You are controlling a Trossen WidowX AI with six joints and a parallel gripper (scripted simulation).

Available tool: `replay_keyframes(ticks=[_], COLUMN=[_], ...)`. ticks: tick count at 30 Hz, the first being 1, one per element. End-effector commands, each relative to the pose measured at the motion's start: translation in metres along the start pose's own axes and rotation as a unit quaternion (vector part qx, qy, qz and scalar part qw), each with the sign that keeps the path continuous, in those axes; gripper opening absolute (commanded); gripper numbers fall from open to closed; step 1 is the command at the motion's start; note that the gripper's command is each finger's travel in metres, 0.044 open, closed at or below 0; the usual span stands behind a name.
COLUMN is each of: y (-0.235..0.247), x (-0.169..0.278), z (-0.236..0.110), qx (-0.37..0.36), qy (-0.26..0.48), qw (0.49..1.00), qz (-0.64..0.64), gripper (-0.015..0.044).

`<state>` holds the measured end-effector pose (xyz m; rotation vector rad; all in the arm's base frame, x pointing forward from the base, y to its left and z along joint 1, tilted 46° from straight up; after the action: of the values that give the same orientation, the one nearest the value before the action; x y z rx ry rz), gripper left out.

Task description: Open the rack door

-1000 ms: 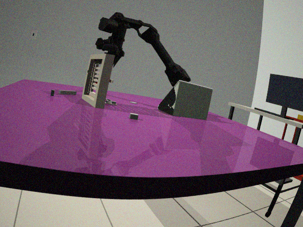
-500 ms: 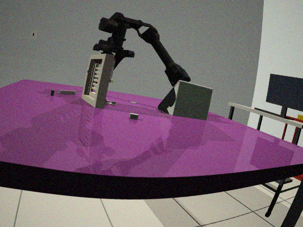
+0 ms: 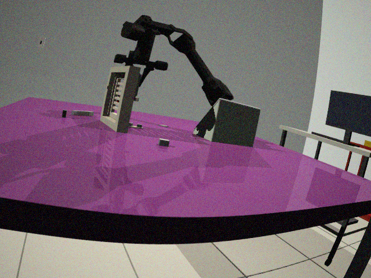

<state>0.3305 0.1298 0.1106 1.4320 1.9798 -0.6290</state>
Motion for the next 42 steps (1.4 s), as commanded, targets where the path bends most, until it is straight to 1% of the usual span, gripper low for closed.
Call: replay_keyframes(ticks=[1,8,18,19,22,30,36,42], y=[0.0007,0.0007,0.0007,0.0007,0.0007,0.0007,0.0007,0.0007], x=[0.0,0.0,0.0,0.0,0.0,0.0001,0.0001,0.0001], z=[0.0018,0.0018,0.0018,0.0018,0.0018,0.0018,0.0018,0.0017], qx=[0.001,0.001,0.001,0.001,0.0,0.0,-0.001,-0.001], qy=[0.003,0.003,0.003,0.003,0.003,0.003,0.003,0.002], qw=[1.0,1.0,1.0,1.0,1.0,0.977,0.935,0.873], qz=[0.022,0.022,0.022,0.022,-0.015,-0.212,-0.354,-0.489], gripper=[0.0024,0.0024,0.0287,0.0297,0.0297,0.0297,0.0297,0.0297])
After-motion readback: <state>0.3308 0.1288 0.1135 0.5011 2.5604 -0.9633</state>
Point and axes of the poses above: the point midway between the two fingers, 35 mm back from their tips, its own z axis out along the fingers, its own y axis across the jaws, x = y × z, the point moved 3 cm from there along -z, back along the fingers, and after that the axes turned 15 degrees about -z, right-handed, at the moved point
